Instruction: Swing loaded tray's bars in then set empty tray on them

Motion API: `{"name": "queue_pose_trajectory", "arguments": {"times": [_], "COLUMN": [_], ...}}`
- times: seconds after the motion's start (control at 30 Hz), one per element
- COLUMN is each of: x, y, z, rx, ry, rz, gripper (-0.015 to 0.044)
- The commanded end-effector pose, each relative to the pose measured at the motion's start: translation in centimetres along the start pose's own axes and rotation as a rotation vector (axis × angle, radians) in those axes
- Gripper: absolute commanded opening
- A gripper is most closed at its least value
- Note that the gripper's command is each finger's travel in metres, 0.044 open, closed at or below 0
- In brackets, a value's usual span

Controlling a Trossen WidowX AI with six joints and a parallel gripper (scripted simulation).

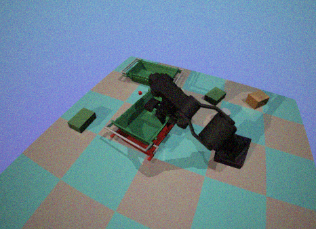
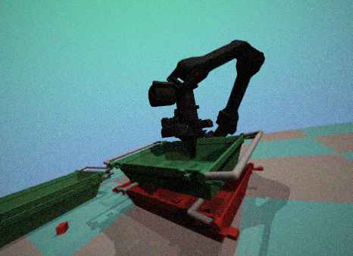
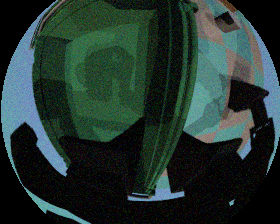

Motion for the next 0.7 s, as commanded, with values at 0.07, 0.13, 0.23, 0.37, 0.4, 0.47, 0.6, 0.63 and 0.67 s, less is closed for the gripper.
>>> {"name": "queue_pose_trajectory", "arguments": {"times": [0.07, 0.13, 0.23, 0.37, 0.4, 0.47, 0.6, 0.63, 0.67], "x": [-0.29, -0.29, -0.29, -0.29, -0.29, -0.29, -0.29, -0.29, -0.29], "y": [0.71, 0.71, 0.71, 0.71, 0.71, 0.71, 0.71, 0.71, 0.71], "z": [-0.30, -0.30, -0.30, -0.30, -0.30, -0.30, -0.30, -0.30, -0.30], "rx": [-0.031, -0.031, -0.031, -0.031, -0.031, -0.031, -0.031, -0.031, -0.031], "ry": [0.001, 0.001, 0.001, 0.001, 0.001, 0.001, 0.001, 0.001, 0.001], "rz": [0.006, 0.006, 0.006, 0.006, 0.006, 0.006, 0.006, 0.006, 0.006], "gripper": [0.0000, 0.0000, 0.0000, 0.0000, 0.0000, 0.0000, 0.0015, 0.0029, 0.0044]}}
Point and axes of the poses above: the point midway between the two fingers, 35 mm back from their tips, its own y axis out along the fingers, its own z axis across the jaws, x = y × z, the point moved 10 cm from there along -y, back along the fingers, and after that the axes turned 9 degrees about -y, right-handed, at the moved point
